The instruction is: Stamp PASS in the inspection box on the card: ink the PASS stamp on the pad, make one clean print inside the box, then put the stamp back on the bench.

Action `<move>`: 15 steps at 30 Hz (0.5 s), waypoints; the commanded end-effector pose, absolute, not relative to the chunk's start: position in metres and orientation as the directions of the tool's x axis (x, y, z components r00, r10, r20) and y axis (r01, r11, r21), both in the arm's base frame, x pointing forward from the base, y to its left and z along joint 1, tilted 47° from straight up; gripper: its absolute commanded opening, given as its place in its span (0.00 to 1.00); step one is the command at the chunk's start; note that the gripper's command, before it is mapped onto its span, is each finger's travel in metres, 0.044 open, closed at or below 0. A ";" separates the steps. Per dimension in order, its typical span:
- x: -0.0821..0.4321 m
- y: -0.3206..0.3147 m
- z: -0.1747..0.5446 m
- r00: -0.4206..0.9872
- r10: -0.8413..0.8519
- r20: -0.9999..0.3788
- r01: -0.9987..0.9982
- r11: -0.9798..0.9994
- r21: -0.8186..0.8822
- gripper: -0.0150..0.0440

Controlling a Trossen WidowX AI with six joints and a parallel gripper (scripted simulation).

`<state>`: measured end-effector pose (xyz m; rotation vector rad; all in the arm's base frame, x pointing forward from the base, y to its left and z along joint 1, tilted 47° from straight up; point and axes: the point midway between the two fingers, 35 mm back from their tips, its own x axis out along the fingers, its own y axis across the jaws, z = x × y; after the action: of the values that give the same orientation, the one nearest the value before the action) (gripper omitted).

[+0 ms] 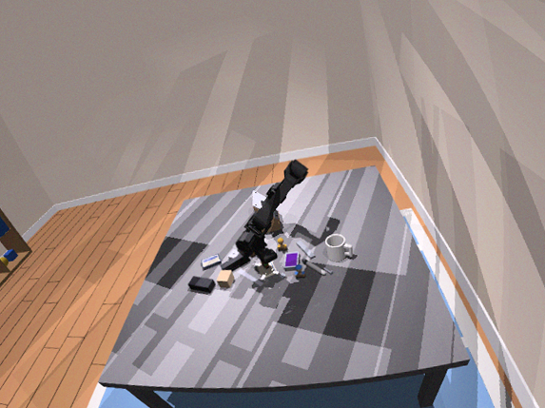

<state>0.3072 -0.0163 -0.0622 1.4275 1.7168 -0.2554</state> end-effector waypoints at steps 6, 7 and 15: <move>0.306 -0.013 -0.065 0.032 0.705 -0.709 0.881 0.315 0.353 0.25; 0.306 -0.013 -0.065 0.032 0.705 -0.709 0.881 0.315 0.353 0.25; 0.306 -0.012 -0.066 0.032 0.705 -0.708 0.881 0.315 0.353 0.25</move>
<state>0.3059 -0.0124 -0.0657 1.4298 1.7197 -0.2563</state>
